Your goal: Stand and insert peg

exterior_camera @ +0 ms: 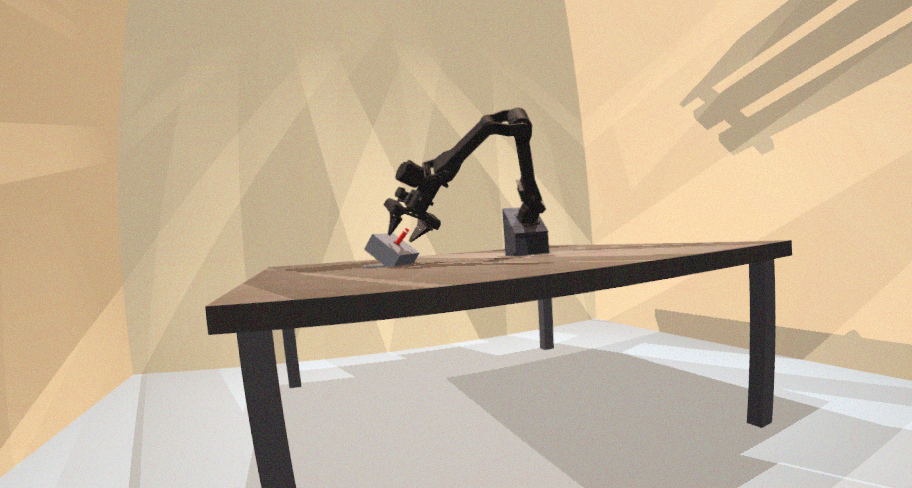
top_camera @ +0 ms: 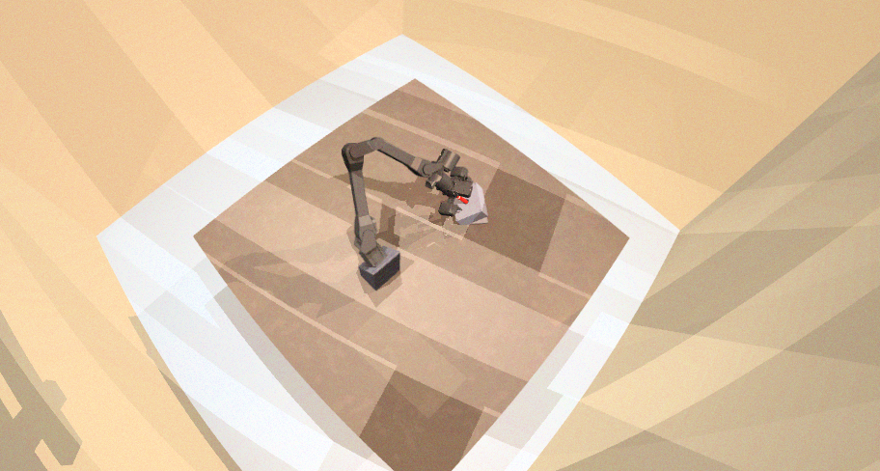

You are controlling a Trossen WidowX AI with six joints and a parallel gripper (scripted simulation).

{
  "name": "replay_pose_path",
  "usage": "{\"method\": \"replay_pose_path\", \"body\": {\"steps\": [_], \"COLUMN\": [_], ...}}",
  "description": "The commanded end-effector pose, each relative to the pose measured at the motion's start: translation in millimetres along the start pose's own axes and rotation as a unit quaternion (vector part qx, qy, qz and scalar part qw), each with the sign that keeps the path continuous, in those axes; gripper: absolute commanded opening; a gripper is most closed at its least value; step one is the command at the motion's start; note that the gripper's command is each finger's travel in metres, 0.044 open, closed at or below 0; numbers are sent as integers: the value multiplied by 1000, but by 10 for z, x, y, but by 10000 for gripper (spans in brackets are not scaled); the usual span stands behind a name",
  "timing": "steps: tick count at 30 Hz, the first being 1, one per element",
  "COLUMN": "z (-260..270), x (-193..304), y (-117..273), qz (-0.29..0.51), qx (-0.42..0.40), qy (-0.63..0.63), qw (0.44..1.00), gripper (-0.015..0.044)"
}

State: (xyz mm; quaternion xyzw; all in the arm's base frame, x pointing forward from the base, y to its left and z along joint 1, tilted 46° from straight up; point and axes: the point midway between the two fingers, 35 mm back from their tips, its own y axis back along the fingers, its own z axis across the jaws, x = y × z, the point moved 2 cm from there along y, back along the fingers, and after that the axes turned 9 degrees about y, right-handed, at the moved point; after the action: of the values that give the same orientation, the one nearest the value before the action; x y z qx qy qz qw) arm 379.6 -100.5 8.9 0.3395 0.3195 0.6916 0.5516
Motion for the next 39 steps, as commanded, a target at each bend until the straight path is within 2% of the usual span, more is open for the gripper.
{"method": "replay_pose_path", "body": {"steps": [1, 39], "z": [11, 31], "x": [-1, -46], "y": [51, 642], "qz": [0, -3], "qx": [-1, 3], "qy": [2, -1], "qw": [1000, 1000], "gripper": [440, 440]}}
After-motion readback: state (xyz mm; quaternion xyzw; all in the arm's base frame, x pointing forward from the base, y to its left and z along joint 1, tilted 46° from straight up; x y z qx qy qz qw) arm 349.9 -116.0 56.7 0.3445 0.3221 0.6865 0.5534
